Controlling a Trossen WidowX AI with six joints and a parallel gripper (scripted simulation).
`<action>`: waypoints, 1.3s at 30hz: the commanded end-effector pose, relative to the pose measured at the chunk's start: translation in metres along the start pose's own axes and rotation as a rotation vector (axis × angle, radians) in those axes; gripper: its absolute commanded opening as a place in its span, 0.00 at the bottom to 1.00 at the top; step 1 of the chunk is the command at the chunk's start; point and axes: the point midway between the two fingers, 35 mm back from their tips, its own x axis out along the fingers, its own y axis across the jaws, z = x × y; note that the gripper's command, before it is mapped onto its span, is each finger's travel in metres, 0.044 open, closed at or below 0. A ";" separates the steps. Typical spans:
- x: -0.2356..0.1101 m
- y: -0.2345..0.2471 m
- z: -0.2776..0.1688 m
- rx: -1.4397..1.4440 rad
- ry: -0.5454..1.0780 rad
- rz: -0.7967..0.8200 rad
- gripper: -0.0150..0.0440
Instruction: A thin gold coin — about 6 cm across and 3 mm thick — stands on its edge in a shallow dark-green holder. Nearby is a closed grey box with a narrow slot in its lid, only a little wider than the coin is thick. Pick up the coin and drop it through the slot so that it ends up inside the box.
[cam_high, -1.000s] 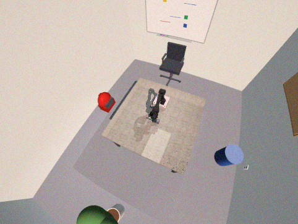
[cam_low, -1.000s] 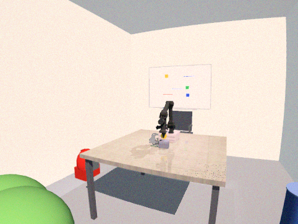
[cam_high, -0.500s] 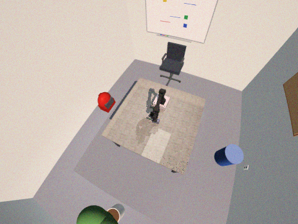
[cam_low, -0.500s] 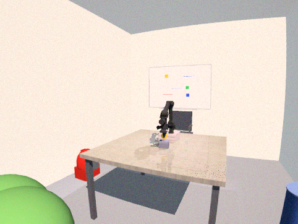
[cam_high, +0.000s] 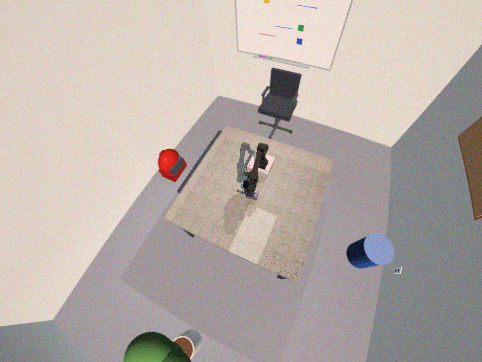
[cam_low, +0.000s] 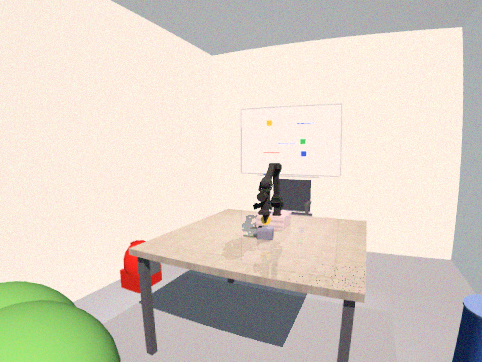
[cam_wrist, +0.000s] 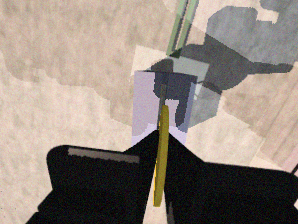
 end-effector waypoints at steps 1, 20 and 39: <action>0.000 0.000 0.000 -0.001 0.000 0.000 0.25; 0.008 -0.002 0.000 -0.006 0.000 0.000 0.25; 0.016 0.000 0.000 -0.002 0.000 0.000 0.25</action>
